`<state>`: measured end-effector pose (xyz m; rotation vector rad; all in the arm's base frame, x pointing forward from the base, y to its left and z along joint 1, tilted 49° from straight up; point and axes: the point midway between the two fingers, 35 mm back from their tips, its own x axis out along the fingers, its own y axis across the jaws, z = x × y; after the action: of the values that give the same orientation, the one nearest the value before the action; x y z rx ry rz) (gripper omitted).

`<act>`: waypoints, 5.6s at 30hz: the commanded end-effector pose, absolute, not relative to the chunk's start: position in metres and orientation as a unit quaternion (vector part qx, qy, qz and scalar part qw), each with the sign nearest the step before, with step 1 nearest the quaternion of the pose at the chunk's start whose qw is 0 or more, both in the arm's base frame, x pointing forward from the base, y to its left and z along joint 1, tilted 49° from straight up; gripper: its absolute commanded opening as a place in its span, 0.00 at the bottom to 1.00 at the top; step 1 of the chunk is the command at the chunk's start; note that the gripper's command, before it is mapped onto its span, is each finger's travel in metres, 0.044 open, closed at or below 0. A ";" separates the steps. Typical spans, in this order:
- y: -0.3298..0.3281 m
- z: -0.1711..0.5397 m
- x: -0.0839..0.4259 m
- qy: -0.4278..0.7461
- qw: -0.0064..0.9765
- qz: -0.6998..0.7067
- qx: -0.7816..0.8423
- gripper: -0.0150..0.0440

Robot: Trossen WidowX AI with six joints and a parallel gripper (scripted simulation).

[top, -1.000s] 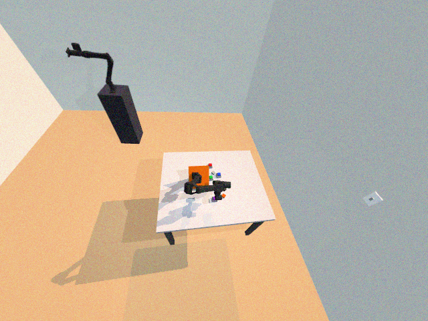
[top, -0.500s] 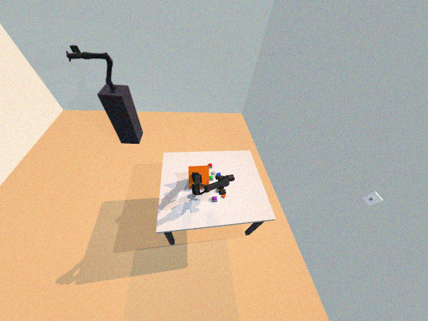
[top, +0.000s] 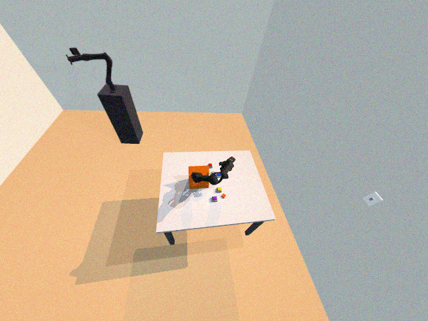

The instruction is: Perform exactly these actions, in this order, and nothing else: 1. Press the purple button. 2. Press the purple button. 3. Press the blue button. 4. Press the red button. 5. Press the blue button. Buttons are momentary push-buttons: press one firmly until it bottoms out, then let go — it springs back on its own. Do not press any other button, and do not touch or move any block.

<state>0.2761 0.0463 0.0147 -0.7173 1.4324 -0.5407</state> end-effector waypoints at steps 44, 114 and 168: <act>0.017 -0.108 0.272 0.622 0.664 -0.263 -0.322 0.29; 0.124 -0.188 0.181 0.624 0.665 -0.258 -0.318 0.29; 0.162 -0.156 0.177 0.625 0.665 -0.257 -0.317 0.29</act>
<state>0.1783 0.1276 -0.1807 -0.7353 1.4218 -0.5988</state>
